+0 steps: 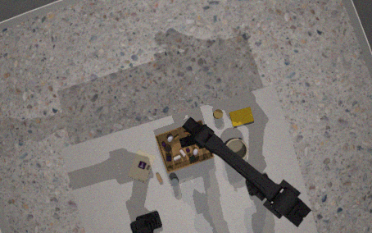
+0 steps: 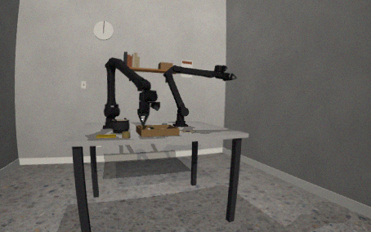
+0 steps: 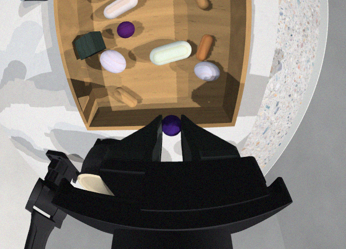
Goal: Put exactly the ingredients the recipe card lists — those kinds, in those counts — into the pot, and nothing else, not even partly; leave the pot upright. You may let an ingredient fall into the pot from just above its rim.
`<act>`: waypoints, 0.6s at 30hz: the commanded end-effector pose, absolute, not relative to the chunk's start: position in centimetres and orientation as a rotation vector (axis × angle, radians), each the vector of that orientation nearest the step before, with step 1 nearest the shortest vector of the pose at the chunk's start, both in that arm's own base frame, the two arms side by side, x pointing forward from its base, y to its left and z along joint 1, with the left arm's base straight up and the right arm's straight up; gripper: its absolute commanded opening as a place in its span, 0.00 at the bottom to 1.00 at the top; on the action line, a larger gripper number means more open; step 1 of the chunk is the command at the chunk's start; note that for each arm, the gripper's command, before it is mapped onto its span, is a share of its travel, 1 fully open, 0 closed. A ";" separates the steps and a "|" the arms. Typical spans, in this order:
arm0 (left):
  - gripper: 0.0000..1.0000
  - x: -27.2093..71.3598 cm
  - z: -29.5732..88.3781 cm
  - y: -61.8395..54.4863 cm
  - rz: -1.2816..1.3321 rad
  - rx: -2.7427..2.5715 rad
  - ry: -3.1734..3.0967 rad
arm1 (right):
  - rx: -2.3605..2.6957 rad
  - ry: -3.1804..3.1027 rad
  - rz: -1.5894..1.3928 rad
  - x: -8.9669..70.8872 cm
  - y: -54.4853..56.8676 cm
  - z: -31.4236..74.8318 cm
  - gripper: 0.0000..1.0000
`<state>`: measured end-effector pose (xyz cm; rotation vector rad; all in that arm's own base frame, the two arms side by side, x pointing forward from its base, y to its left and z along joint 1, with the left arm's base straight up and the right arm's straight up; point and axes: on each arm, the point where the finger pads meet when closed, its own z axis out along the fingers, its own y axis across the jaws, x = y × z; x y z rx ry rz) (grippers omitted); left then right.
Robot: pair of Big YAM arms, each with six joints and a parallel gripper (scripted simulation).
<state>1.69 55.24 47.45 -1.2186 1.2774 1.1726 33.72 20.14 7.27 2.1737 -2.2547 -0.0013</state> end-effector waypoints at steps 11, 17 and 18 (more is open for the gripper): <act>1.00 0.8 50.1 54.5 1.200 -1.200 1.215 | 2.235 -2.312 0.025 35.5 21.7 16.0 0.00; 1.00 0.8 50.1 54.5 1.200 -1.200 1.215 | 2.227 -2.304 0.021 35.5 21.7 16.0 0.00; 1.00 0.8 50.1 54.5 1.200 -1.200 1.215 | 2.227 -2.304 0.021 35.5 21.7 16.0 0.00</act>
